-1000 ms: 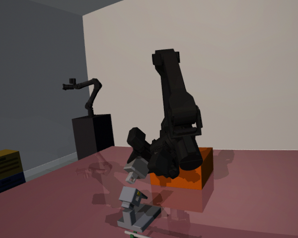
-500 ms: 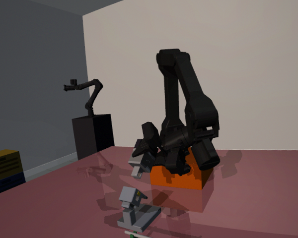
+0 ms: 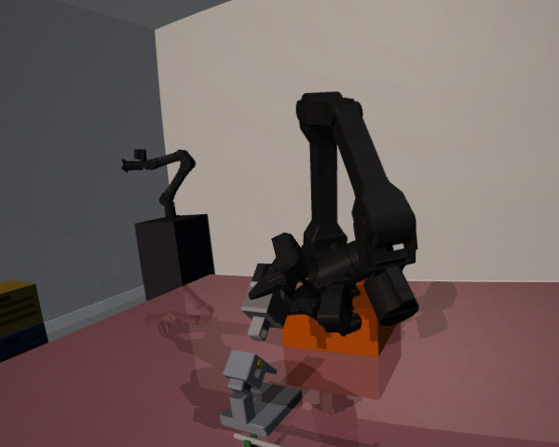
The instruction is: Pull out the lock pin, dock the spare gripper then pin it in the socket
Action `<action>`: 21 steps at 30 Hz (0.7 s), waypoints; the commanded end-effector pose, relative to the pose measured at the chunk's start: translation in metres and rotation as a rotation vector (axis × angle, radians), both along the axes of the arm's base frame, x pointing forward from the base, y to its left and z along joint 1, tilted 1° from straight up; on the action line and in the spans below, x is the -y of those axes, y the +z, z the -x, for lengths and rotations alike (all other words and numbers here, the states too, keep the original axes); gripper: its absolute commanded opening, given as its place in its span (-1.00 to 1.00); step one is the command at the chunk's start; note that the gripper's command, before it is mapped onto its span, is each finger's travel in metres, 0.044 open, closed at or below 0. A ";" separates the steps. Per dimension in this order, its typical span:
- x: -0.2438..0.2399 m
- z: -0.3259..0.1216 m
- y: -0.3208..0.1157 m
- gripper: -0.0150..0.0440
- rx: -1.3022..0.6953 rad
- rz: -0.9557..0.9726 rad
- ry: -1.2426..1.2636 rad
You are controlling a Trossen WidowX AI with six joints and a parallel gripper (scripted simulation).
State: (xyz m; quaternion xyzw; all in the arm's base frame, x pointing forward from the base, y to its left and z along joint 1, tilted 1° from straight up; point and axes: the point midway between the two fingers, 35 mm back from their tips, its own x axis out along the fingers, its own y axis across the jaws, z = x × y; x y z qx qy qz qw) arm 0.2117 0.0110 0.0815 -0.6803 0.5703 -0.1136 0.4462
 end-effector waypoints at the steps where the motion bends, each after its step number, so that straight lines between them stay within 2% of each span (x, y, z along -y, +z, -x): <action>1: -0.001 -0.005 0.000 -0.49 0.006 0.004 0.012; 21: 0.000 -0.023 -0.017 -0.49 0.007 0.003 0.012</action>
